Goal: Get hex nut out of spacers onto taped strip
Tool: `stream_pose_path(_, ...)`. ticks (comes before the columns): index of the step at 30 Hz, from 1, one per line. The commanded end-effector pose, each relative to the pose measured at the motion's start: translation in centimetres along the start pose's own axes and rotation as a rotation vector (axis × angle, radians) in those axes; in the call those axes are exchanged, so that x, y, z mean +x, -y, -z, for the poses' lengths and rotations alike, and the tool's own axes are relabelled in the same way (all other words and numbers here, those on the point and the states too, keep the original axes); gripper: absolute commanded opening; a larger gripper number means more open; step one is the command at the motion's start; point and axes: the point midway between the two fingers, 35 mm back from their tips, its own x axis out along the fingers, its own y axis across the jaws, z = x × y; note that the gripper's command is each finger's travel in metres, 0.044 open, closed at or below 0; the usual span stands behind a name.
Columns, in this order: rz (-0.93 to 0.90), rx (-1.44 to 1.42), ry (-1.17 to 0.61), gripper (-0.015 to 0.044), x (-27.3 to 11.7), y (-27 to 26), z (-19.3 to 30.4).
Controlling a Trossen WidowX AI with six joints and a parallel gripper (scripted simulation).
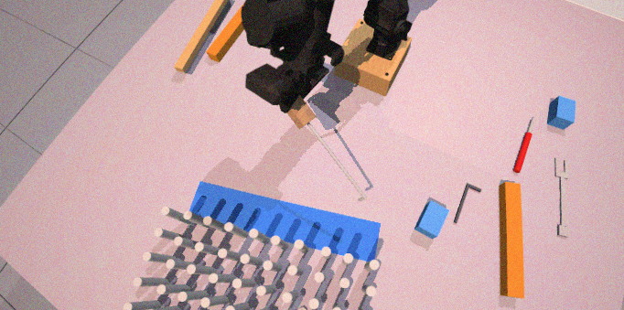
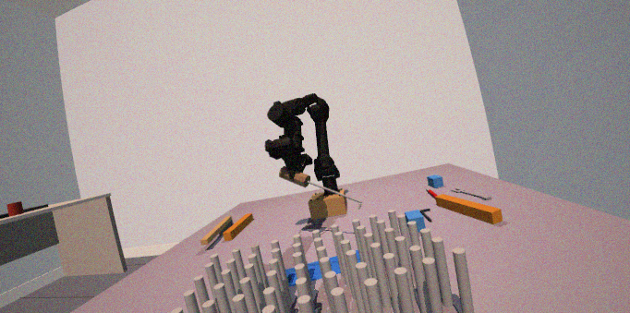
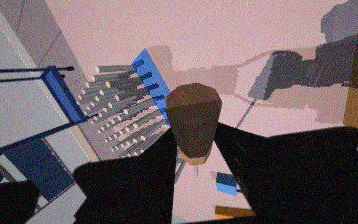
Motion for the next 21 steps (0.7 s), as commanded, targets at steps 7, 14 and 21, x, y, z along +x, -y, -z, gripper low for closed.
stream_pose_path(7, -0.001, 0.311, -0.053, 0.0, -0.5, 1.0, 1.9)
stream_pose_path(14, 0.014, 0.526, -0.085, 0.0, -0.7, 1.8, 3.1)
stream_pose_path(21, 0.037, 0.742, -0.115, 0.0, -0.9, 2.7, 4.2)
